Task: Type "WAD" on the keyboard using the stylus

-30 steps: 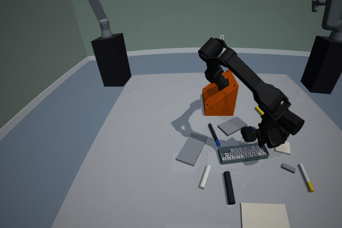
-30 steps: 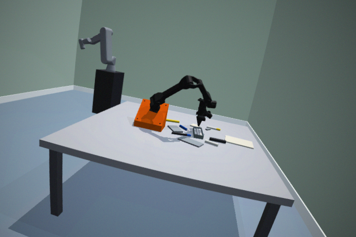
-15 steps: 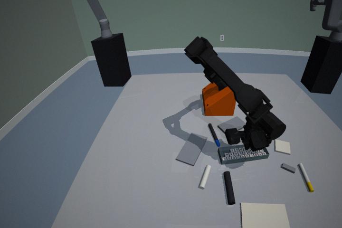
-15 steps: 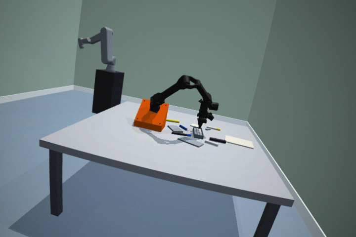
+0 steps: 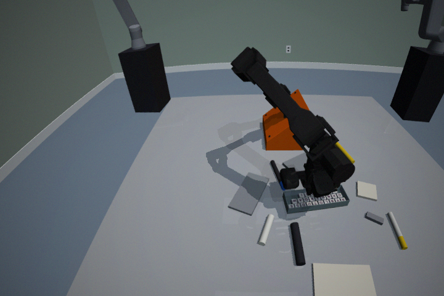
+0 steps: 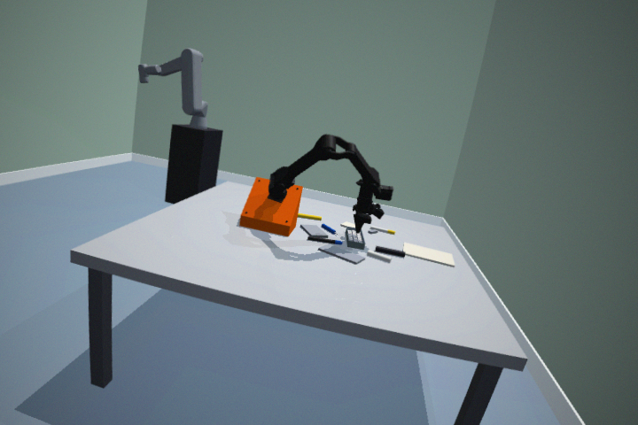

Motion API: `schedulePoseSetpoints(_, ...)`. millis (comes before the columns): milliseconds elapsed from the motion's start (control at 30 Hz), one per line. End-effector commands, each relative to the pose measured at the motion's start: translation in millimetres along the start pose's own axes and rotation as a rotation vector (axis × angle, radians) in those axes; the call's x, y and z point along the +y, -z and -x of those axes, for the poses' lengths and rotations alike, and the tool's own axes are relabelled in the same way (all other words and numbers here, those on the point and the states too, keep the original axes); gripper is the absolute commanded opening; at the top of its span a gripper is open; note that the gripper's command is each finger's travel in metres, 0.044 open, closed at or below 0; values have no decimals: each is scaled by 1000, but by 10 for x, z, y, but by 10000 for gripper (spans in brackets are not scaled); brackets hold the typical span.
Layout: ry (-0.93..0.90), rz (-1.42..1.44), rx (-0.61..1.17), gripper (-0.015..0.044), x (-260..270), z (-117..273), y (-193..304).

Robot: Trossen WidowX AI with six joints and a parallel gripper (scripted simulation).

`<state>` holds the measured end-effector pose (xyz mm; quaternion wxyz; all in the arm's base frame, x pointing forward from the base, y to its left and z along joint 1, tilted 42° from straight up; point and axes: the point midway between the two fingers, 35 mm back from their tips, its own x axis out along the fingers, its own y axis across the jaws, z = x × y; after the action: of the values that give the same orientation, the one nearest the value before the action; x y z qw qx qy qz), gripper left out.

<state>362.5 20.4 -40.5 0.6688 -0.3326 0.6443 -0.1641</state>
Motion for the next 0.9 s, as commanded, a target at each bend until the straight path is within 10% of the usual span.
schedulePoseSetpoints(0,8,-11,8,0,-317,-32,33)
schedulePoseSetpoints(867,7,-10,9,0,-36,-34,343)
